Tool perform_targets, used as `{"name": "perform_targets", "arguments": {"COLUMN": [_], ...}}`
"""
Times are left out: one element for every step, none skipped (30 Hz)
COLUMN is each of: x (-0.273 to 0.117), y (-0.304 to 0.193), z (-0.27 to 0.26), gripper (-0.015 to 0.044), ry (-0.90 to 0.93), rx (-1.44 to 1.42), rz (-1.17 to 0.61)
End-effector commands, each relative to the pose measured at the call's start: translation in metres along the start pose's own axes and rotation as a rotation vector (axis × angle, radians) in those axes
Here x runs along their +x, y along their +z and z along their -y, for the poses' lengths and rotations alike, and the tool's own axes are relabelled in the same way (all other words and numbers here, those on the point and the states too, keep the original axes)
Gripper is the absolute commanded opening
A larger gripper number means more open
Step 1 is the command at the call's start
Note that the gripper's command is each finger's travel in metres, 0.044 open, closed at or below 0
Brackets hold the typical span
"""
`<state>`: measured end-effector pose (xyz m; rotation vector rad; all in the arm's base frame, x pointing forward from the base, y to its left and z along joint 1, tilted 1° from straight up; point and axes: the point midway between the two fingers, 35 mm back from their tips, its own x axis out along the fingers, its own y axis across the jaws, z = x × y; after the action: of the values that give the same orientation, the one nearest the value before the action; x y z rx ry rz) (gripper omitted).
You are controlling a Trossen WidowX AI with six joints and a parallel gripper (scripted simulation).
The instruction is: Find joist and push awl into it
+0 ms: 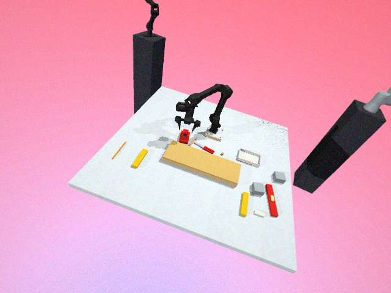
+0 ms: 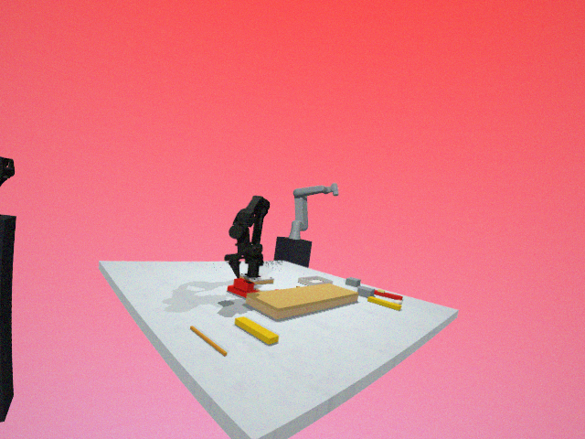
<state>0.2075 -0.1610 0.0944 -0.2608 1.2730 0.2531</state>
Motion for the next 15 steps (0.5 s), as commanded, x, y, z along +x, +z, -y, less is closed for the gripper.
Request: {"name": "perform_targets", "arguments": {"x": [0.003,0.005,0.006,0.008,0.009,0.011,0.013,0.014,0.016,0.017,0.019,0.021,0.022,0.024,0.025], "y": [0.000,0.000,-0.001,-0.001,-0.001,-0.002,-0.002,-0.003,-0.003,-0.003,-0.004,-0.004,-0.005,-0.005,-0.006], "z": [0.000,0.000,0.000,0.001,0.001,0.001,0.001,0.001,0.001,0.001,0.001,0.001,0.001,0.001,0.001], "gripper": [0.0440,0.0440,0.0440,0.0440,0.0440,0.0440,0.0440,0.0440,0.0440,0.0440,0.0440,0.0440,0.0440,0.0440,0.0440], "ry": [0.004,0.004,0.004,0.004,0.004,0.004,0.004,0.004,0.004,0.004,0.004,0.004,0.004,0.004,0.004], "rx": [0.007,0.007,0.007,0.007,0.007,0.007,0.007,0.007,0.007,0.007,0.007,0.007,0.007,0.007,0.007], "rz": [0.007,0.007,0.007,0.007,0.007,0.007,0.007,0.007,0.007,0.007,0.007,0.007,0.007,0.007,0.007]}}
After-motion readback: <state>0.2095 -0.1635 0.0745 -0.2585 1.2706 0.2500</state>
